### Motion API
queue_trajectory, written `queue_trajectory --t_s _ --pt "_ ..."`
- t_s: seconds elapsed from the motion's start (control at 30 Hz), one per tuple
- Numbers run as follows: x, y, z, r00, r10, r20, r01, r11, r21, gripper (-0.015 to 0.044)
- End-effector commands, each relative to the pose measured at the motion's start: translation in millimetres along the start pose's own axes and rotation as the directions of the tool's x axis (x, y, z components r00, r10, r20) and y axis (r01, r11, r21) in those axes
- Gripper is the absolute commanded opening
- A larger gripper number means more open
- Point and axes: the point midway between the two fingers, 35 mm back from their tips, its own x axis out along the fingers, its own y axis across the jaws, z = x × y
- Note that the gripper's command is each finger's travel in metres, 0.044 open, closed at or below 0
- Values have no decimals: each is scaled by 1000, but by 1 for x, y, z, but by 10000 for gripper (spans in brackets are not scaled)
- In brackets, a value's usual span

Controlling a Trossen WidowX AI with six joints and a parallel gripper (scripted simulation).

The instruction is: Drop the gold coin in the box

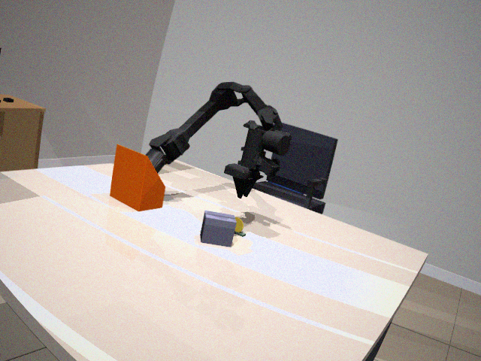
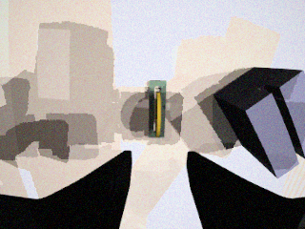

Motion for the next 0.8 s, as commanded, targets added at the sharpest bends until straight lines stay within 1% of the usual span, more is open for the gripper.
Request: queue_trajectory --t_s 0.0,0.1,0.13,0.3,0.4,0.77 --pt "1 -4 3 1000 10 6 -10 1000 -3 161" --pt "30 -3 3 1000 11 7 -11 1000 -3 161" --pt "33 -3 3 1000 12 7 -12 1000 -3 161" --pt "34 -3 3 1000 12 7 -12 1000 -3 161" --pt "47 -3 2 1000 12 7 -12 1000 -3 161" --pt "57 -3 3 1000 12 7 -12 1000 -3 161"
